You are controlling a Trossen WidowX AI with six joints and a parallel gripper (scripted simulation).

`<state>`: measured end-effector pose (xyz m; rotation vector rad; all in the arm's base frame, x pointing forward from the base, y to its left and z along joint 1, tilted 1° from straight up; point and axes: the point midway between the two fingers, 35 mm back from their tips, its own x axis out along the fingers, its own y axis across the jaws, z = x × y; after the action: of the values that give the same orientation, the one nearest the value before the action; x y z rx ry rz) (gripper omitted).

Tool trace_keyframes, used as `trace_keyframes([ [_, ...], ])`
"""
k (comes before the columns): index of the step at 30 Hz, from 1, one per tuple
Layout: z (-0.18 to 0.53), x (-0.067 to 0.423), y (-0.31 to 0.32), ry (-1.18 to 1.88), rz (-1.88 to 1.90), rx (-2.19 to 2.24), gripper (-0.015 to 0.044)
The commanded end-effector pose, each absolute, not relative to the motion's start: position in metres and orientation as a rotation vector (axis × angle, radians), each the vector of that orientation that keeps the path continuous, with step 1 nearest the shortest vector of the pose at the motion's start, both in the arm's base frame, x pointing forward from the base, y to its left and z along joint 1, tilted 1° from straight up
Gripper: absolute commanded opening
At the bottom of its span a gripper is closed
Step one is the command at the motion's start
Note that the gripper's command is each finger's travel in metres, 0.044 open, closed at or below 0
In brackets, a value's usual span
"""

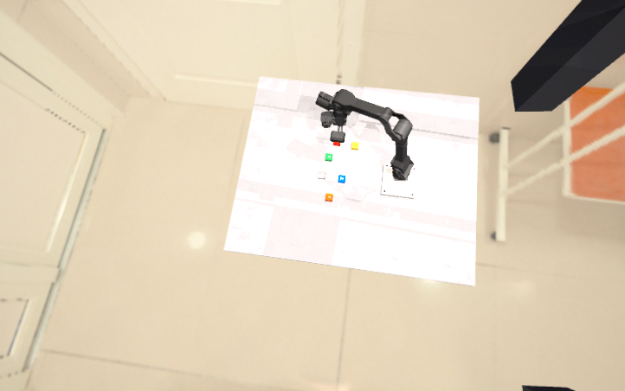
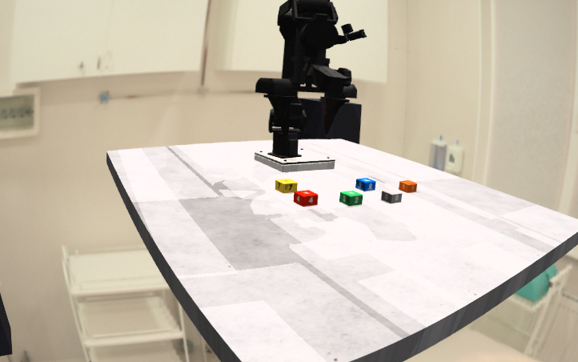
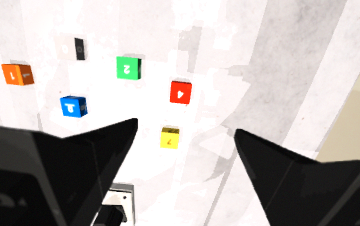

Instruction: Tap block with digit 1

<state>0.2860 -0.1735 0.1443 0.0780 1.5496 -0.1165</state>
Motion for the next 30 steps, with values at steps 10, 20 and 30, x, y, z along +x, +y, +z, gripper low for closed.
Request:
trace_keyframes([
  [10, 0.143, 0.286, -0.173, 1.558, -0.119, 0.077, 0.0400],
  [20, 0.142, 0.217, -0.152, 1.563, -0.118, 0.078, 0.0400],
  [30, 0.141, 0.210, -0.149, 1.564, -0.118, 0.078, 0.0400],
])
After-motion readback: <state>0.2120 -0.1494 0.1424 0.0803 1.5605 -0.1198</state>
